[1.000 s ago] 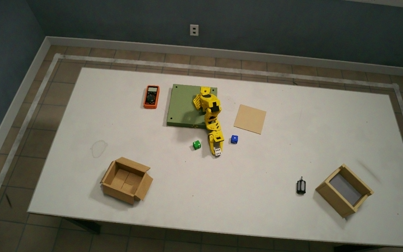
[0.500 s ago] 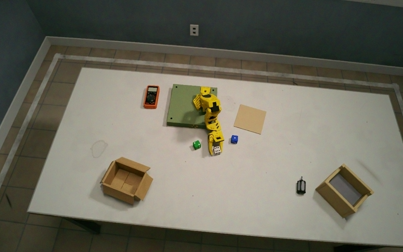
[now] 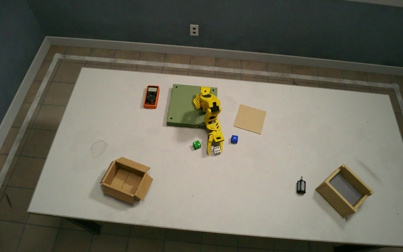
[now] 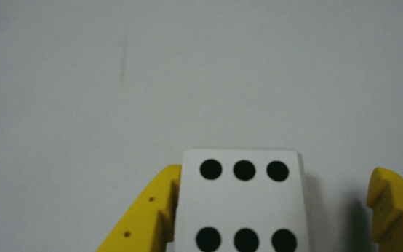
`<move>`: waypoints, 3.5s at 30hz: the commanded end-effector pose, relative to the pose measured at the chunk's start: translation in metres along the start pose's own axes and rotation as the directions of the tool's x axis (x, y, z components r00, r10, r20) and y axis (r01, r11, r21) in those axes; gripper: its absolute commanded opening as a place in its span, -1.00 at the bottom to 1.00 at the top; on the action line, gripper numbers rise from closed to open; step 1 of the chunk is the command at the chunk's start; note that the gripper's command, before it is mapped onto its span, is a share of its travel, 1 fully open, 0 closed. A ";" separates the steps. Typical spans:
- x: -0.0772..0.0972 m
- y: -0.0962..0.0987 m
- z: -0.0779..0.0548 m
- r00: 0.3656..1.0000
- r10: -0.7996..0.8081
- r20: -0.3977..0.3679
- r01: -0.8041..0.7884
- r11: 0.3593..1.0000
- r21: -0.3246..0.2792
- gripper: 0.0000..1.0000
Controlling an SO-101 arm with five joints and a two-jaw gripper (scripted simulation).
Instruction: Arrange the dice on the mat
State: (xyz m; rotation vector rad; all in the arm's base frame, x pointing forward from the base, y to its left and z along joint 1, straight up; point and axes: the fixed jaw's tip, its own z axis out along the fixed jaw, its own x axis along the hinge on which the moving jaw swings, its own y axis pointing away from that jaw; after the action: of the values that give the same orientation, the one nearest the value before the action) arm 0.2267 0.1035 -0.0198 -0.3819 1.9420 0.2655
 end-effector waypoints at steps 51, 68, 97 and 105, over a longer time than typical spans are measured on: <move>-0.045 0.004 -0.018 1.000 0.005 0.000 -0.005 1.000 -0.012 -0.29; -0.103 0.004 -0.026 0.969 0.008 0.247 -0.004 1.000 -0.016 -0.29; -0.158 0.005 -0.044 0.888 0.013 0.459 -0.004 1.000 -0.022 -0.30; -0.157 0.006 -0.037 0.908 0.016 0.418 -0.007 1.000 -0.024 -0.30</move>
State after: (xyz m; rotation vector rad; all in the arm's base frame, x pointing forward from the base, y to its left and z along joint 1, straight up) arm 0.2479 0.1133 0.1382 -0.2950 1.5060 0.3300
